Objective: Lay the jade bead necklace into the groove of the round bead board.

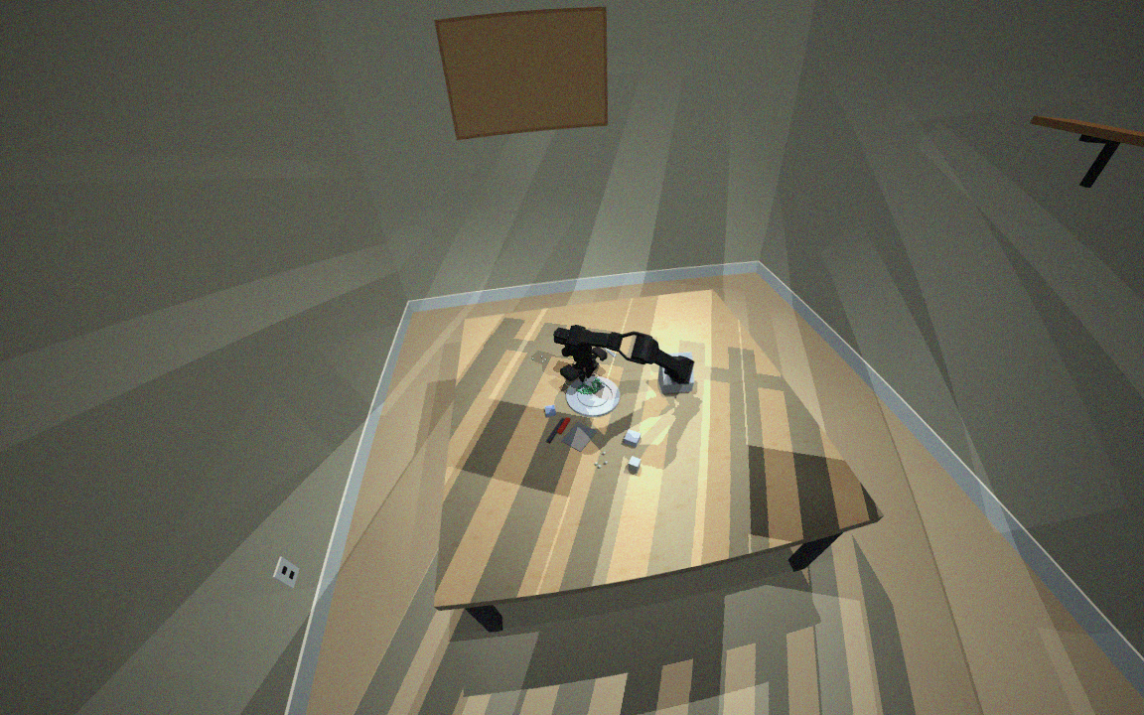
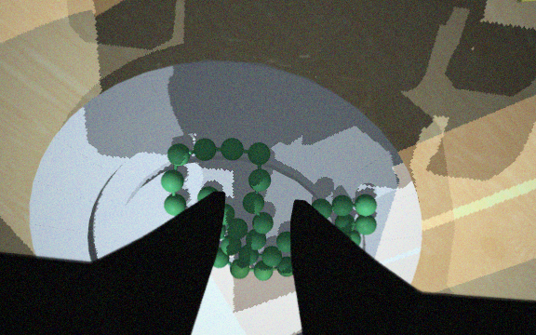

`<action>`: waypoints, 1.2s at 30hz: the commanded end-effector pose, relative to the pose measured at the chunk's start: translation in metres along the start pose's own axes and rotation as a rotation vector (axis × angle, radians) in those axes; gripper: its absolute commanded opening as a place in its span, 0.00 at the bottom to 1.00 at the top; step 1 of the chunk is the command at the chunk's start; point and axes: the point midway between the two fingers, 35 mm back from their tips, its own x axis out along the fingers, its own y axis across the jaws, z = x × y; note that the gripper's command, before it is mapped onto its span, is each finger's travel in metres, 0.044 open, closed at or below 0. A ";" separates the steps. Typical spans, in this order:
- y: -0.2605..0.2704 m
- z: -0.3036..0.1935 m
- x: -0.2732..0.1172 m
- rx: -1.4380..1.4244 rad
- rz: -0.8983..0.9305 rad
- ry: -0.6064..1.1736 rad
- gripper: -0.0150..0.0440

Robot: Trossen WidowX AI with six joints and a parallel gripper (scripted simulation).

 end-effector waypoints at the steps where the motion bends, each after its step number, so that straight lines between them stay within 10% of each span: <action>1: 0.000 0.001 -0.001 0.001 0.004 -0.004 0.46; 28: 0.000 -0.002 0.030 0.002 0.001 0.005 0.46; 36: 0.001 -0.002 0.028 -0.006 0.001 -0.002 0.25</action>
